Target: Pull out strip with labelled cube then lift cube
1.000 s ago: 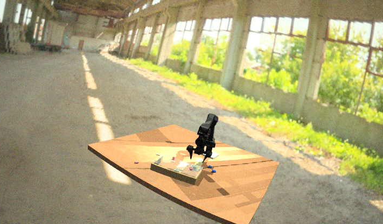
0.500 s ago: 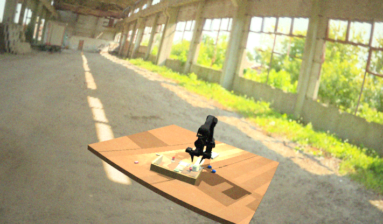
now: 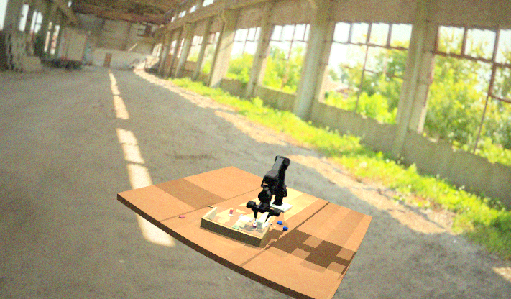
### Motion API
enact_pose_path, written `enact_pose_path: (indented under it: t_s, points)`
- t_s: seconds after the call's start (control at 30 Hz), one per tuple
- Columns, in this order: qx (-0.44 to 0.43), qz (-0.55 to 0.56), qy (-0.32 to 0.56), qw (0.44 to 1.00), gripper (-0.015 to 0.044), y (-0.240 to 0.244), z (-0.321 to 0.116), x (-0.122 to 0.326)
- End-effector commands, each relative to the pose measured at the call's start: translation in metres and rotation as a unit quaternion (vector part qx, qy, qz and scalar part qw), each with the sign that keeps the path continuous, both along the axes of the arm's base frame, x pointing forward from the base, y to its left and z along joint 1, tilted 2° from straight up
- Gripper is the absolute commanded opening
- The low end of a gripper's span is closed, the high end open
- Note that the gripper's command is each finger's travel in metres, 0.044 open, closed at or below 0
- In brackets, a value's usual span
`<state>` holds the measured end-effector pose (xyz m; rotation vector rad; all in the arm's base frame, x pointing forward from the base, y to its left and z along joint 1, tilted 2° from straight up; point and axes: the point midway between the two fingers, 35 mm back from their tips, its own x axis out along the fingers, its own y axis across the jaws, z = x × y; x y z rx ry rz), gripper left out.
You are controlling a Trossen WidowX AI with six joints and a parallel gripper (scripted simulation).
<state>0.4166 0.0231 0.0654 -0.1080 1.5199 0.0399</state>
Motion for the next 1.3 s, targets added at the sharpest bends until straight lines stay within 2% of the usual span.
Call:
enact_pose_path:
  t_s: [0.0,0.57,0.7,0.93,1.07,1.27]
  points:
    - [0.002,-0.001,0.007,1.000,0.0250,0.000,-0.011,-0.002]
    - [0.002,-0.001,0.007,1.000,0.0250,-0.001,-0.022,-0.003]
    - [0.000,-0.001,0.005,1.000,0.0145,-0.001,-0.020,-0.001]
    - [0.000,-0.001,0.005,1.000,0.0098,-0.001,-0.020,-0.001]
    - [0.000,-0.001,0.005,1.000,0.0000,-0.001,-0.018,-0.003]
    - [0.000,-0.001,0.007,1.000,0.0000,-0.001,-0.002,-0.025]
